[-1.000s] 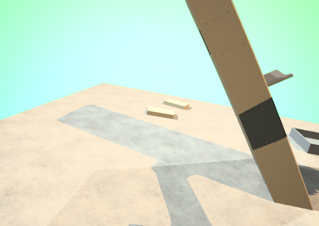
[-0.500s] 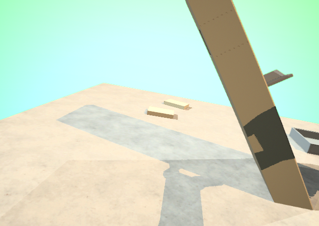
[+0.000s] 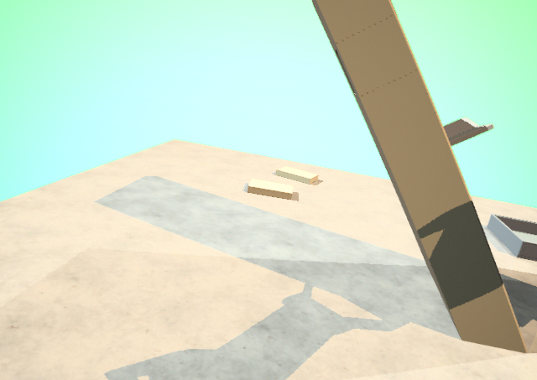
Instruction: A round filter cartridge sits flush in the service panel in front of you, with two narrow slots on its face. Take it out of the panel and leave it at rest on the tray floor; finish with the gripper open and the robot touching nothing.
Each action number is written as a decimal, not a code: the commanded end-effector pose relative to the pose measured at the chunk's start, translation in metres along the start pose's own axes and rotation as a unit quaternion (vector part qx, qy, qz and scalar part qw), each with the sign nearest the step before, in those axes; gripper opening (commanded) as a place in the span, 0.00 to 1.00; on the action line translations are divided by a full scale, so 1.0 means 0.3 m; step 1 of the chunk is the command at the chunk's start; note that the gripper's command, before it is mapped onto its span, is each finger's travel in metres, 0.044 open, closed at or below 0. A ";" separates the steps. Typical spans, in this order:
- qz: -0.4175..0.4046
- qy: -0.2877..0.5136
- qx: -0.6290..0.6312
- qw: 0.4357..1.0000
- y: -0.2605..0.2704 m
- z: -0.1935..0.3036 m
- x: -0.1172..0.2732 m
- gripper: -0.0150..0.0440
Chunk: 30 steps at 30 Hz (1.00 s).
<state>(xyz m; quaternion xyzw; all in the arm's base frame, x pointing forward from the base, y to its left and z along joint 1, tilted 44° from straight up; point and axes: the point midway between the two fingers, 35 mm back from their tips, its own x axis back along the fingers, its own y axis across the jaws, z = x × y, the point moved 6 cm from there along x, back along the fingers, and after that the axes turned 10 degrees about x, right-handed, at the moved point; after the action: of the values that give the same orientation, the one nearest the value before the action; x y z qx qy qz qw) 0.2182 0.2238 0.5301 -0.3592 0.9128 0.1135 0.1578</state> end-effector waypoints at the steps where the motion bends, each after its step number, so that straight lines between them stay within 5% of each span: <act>1: 0.039 0.053 0.054 0.996 -0.160 0.091 -0.012 0.42; 15: 0.163 0.221 0.128 0.953 -0.697 0.292 0.160 0.42; 30: 0.293 0.358 0.082 0.883 -1.113 0.375 0.675 0.42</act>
<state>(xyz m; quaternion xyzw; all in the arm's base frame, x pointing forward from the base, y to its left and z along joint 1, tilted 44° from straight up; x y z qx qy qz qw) 0.3479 -0.0626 0.3424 -0.1038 0.9802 -0.0743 -0.1512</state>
